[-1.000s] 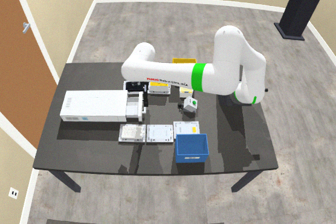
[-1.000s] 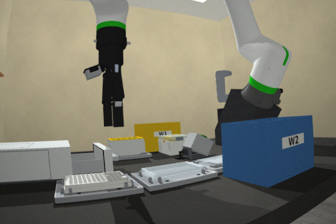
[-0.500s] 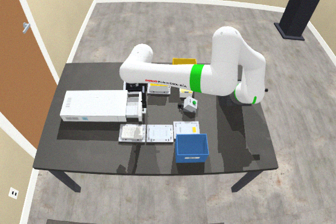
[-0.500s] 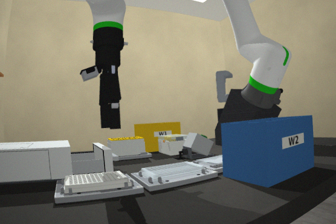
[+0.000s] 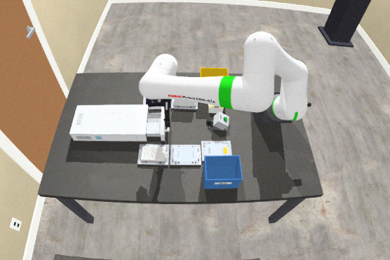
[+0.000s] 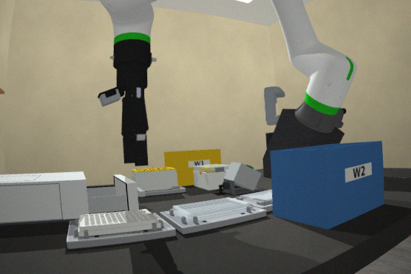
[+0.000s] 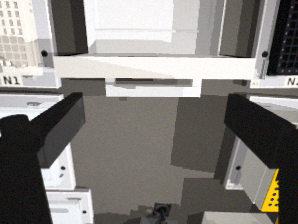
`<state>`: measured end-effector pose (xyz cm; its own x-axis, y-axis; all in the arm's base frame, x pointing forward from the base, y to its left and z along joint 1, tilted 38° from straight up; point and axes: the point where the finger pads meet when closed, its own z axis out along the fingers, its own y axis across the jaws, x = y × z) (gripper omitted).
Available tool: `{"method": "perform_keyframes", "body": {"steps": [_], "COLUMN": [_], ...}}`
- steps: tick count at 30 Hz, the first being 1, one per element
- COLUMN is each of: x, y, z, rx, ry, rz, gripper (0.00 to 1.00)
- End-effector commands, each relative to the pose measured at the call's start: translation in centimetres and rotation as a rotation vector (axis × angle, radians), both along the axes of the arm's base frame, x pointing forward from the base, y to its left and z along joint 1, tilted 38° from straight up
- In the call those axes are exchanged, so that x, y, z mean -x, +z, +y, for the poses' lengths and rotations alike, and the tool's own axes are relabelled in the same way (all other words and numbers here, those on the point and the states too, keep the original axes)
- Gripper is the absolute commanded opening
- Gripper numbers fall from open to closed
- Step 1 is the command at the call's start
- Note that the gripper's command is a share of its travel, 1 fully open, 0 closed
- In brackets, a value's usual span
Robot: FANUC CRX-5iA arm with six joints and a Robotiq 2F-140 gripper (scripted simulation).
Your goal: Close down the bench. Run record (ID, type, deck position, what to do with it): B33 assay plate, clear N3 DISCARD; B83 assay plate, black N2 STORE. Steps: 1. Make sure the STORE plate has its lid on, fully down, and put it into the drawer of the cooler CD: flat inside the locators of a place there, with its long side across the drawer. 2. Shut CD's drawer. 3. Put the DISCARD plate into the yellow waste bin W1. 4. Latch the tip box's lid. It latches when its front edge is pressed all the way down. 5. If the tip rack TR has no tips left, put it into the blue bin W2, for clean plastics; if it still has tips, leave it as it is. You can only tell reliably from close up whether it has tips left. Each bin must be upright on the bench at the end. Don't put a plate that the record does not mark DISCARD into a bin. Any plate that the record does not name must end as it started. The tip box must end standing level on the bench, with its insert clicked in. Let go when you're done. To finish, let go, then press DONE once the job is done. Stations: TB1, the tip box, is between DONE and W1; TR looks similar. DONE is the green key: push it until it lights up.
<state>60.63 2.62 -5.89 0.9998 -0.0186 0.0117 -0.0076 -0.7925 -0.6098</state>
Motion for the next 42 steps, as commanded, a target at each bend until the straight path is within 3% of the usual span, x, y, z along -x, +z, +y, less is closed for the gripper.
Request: {"method": "perform_keyframes", "body": {"steps": [1, 42], "x": [-0.1, -0.2], "y": [-0.4, -4.1], "z": [0.3, 3.1], "rx": [0.001, 0.001], "ry": [-0.001, -0.001], "rz": [-0.001, -0.001], "gripper": [0.88, 0.88]}}
